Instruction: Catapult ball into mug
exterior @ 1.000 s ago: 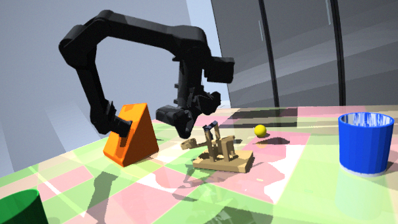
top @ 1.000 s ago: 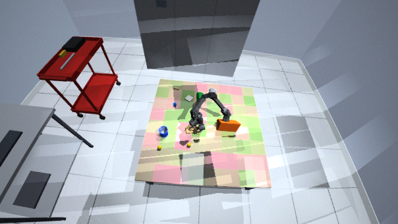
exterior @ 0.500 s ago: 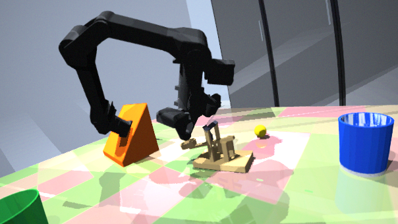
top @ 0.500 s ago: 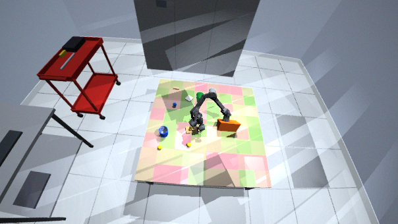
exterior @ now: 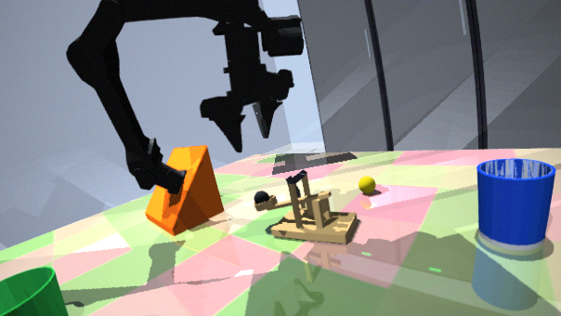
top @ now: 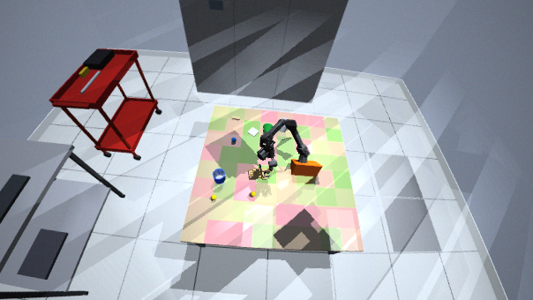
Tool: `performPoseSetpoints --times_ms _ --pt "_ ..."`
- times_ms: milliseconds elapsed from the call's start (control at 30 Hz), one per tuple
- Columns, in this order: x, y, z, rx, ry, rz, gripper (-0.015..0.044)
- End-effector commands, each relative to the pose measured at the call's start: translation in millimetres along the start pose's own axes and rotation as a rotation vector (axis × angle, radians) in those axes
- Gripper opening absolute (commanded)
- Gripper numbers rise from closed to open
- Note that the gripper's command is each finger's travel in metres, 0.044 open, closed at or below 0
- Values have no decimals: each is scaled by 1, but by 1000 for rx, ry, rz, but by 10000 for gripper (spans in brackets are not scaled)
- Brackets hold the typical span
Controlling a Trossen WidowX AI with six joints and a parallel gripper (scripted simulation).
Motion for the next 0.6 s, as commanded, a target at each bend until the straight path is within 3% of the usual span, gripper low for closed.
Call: performPoseSetpoints --times_ms 0,567 --pt "-14 -6 4 -11 11 -14 440" --pt "-119 39 34 -147 120 -543 440"
Point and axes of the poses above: the point midway between the two fingers, 35 mm back from their tips, its own y axis back along the fingers, its own z axis across the jaws, x = y × z, the point moved 7 cm from there along y, back along the fingers, and after that the axes turned 4 degrees about -y, right-handed, at the moved point
